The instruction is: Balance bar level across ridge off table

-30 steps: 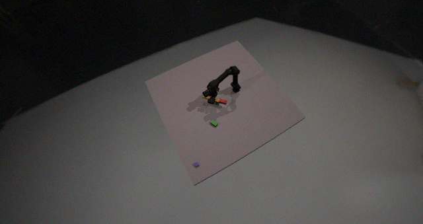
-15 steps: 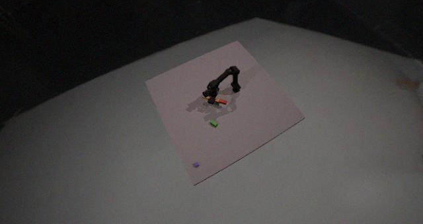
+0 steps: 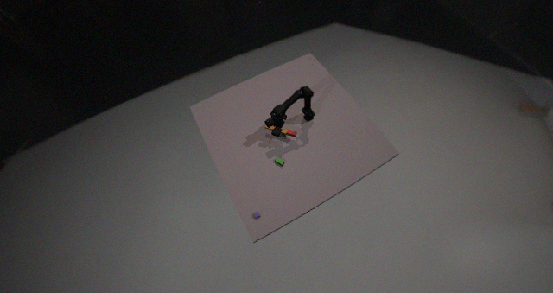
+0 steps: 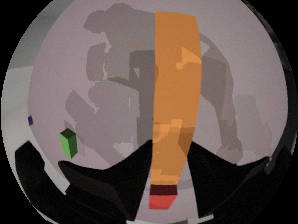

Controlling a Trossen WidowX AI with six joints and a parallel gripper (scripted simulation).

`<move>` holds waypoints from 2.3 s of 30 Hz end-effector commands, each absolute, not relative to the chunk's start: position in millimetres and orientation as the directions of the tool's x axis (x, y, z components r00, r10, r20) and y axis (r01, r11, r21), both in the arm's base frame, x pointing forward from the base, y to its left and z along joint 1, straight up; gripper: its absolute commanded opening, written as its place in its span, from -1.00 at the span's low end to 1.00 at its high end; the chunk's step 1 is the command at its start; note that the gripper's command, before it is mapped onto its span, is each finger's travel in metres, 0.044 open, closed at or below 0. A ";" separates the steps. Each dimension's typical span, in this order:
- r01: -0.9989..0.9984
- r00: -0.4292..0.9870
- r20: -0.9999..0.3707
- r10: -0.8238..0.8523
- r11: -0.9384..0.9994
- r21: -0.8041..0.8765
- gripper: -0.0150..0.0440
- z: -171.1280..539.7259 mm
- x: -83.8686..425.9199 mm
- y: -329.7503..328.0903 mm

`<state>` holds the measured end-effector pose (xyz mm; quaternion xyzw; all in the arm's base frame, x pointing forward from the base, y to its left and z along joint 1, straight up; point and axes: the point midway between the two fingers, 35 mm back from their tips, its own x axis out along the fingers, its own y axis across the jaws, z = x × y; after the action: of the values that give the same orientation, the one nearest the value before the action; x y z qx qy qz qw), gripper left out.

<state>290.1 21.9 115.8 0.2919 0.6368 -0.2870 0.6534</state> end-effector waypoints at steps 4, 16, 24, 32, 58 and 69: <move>0.749 0.025 -1.000 0.002 0.662 0.020 -0.49 115.2 290.2 22.8; 0.749 0.025 -1.000 0.002 0.662 0.020 -0.49 114.2 290.1 22.9; 0.749 0.025 -1.000 0.002 0.662 0.020 -0.49 113.5 290.0 22.8; 0.749 0.025 -1.000 0.002 0.662 0.020 -0.49 112.8 289.9 22.8; 0.749 0.025 -1.000 0.002 0.662 0.020 -0.49 110.7 290.0 22.5; 0.749 0.025 -1.000 0.002 0.662 0.020 -0.49 109.8 290.0 22.4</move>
<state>290.0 21.9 111.9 0.2934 0.6362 -0.2864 0.6535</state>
